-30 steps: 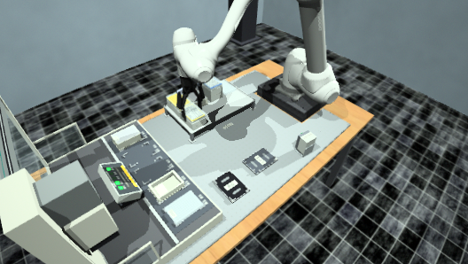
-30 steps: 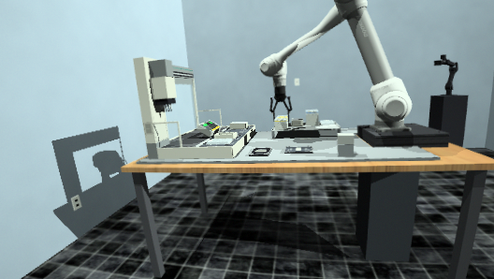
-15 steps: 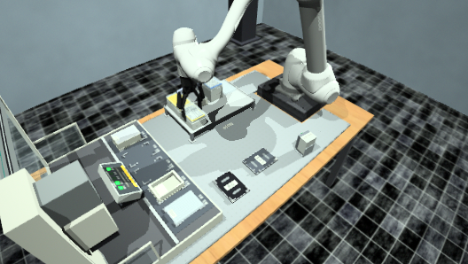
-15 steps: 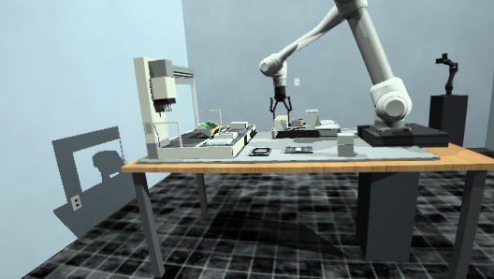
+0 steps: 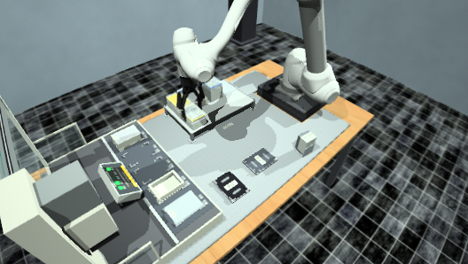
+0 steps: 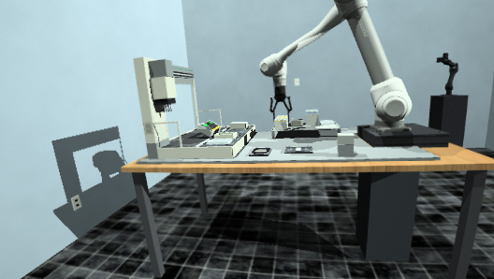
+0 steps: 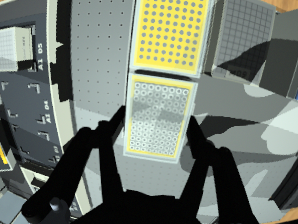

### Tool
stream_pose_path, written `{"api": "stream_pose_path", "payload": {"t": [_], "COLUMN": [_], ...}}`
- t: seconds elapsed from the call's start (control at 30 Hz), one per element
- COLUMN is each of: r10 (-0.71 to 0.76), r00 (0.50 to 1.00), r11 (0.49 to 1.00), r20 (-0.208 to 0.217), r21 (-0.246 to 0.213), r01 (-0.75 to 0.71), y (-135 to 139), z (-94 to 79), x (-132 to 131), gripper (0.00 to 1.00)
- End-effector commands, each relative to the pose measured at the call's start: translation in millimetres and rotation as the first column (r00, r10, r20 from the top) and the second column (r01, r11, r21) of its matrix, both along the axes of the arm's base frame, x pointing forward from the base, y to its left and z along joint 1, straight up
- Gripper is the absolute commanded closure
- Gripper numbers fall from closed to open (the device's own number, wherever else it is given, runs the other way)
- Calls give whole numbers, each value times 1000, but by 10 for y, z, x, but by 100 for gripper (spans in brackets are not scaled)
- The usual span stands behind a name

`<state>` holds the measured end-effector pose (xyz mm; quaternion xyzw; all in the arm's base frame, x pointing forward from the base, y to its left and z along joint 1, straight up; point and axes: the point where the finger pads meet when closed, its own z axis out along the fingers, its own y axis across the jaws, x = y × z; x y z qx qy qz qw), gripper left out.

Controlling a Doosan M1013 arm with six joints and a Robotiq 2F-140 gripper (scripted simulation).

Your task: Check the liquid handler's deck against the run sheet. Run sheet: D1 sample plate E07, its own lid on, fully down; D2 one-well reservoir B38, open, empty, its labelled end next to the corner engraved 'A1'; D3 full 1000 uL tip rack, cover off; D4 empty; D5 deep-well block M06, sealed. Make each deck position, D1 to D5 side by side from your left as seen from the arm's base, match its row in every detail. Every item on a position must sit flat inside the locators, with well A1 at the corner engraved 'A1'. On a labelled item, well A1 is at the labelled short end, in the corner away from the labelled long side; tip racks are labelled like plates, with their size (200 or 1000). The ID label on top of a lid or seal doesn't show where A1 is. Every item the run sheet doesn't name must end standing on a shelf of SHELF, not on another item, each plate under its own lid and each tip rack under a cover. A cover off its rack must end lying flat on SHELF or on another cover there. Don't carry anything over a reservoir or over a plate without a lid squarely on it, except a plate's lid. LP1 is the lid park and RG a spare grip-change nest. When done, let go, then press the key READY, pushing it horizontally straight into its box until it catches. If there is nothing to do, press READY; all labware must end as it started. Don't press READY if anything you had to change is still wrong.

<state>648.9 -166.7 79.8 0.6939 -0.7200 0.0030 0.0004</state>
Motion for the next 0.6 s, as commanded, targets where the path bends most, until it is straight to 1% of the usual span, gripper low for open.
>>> {"api": "stream_pose_path", "payload": {"t": [0.0, 0.17, 0.57], "r10": [0, 0, 0], "r00": [1000, 1000, 1000], "r11": [1000, 1000, 1000], "r20": [1, 1, 1], "r21": [0, 0, 0], "r01": [0, 0, 0], "y": [0, 0, 0], "z": [8, 8, 208], "x": [5, 5, 4], "gripper": [33, 33, 33]}}
